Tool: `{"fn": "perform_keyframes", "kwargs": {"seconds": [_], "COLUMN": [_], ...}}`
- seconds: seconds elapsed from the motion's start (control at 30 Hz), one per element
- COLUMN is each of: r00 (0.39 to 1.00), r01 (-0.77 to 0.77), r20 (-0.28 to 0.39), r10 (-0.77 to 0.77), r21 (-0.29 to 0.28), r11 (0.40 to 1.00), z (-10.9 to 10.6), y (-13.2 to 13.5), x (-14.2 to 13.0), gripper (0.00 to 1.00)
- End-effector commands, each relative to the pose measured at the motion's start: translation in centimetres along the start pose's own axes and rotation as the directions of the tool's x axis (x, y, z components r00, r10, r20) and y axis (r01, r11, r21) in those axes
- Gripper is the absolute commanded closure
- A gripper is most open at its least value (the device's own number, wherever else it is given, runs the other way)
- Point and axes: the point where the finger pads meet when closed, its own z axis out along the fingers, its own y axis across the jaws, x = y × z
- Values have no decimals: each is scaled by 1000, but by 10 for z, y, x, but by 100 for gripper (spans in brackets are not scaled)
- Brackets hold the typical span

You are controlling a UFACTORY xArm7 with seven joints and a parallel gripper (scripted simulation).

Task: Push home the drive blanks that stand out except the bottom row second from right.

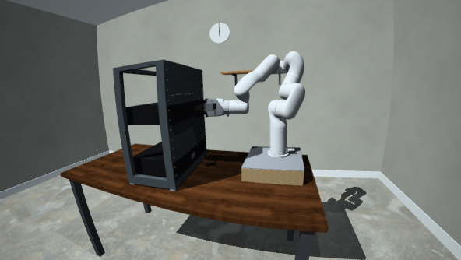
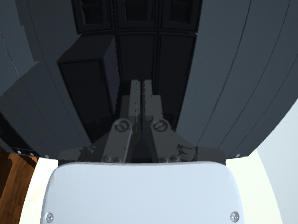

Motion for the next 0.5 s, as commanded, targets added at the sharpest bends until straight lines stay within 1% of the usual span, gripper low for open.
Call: {"fn": "perform_keyframes", "kwargs": {"seconds": [0.0, 0.47], "r00": [1000, 1000], "r01": [0, 0], "r20": [-1, -1], "r10": [0, 0], "r21": [-4, -4], "r11": [1000, 1000], "z": [1, 3], "y": [2, 2], "x": [0, 0], "gripper": [100, 100]}}
